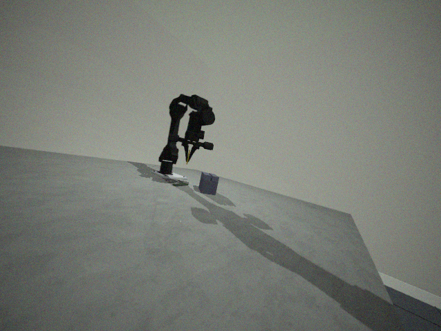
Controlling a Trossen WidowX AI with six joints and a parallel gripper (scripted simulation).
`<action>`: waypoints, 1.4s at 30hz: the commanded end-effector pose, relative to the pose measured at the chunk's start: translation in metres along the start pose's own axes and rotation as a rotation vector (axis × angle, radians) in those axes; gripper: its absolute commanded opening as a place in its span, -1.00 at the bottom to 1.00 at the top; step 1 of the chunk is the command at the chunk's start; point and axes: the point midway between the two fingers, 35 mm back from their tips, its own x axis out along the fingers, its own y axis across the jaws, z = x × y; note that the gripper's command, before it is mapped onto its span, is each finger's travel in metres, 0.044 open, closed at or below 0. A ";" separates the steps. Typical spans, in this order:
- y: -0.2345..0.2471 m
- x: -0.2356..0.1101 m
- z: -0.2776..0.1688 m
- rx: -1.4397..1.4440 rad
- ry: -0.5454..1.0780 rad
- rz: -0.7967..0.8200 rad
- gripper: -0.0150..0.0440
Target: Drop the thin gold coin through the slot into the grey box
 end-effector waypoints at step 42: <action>0.104 0.000 0.023 -0.001 0.004 0.010 -0.49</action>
